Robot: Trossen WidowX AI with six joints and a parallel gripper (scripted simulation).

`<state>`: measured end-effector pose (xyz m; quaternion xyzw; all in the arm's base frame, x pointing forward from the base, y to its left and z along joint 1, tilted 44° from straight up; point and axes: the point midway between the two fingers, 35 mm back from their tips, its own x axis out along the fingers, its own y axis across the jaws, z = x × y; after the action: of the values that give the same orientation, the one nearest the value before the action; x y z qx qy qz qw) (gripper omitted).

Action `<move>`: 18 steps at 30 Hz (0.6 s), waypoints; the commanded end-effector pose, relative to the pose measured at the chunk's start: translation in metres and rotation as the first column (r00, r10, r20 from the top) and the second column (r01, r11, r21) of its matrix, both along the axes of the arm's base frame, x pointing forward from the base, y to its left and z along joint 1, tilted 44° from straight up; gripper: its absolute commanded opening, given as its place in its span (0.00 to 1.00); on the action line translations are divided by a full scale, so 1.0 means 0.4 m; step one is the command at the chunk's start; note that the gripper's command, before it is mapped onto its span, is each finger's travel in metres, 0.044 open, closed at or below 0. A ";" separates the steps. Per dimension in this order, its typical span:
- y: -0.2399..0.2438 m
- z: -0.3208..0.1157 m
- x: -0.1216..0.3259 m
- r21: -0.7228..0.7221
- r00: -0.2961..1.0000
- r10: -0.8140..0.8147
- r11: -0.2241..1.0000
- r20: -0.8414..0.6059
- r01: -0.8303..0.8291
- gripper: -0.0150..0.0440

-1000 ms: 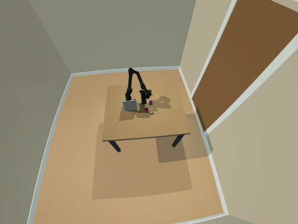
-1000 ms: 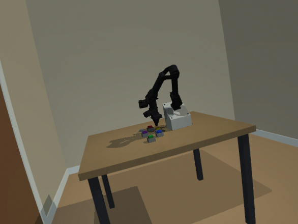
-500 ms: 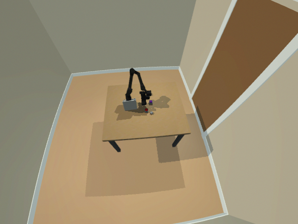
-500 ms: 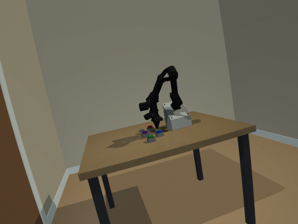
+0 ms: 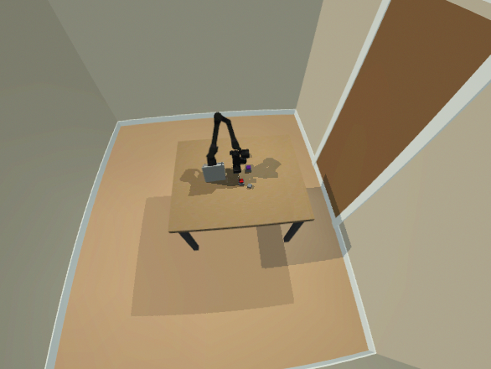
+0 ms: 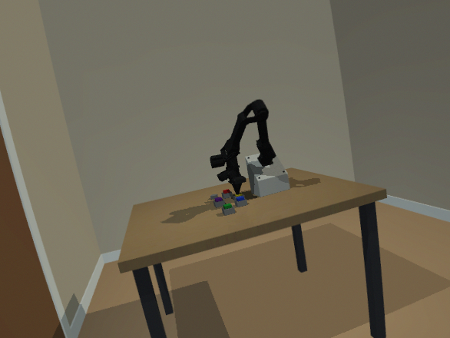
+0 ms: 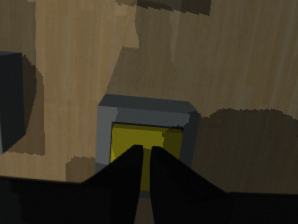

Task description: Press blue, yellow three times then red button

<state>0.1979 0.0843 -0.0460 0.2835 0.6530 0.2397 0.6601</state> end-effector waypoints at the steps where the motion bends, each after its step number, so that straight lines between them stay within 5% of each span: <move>1: -0.013 0.012 -0.001 -0.001 1.000 0.000 1.000 -0.002 0.000 0.29; 18: -0.035 0.035 -0.007 0.003 1.000 -0.001 1.000 -0.012 0.001 0.29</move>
<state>0.1991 0.0667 -0.0269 0.2841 0.6507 0.2406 0.6618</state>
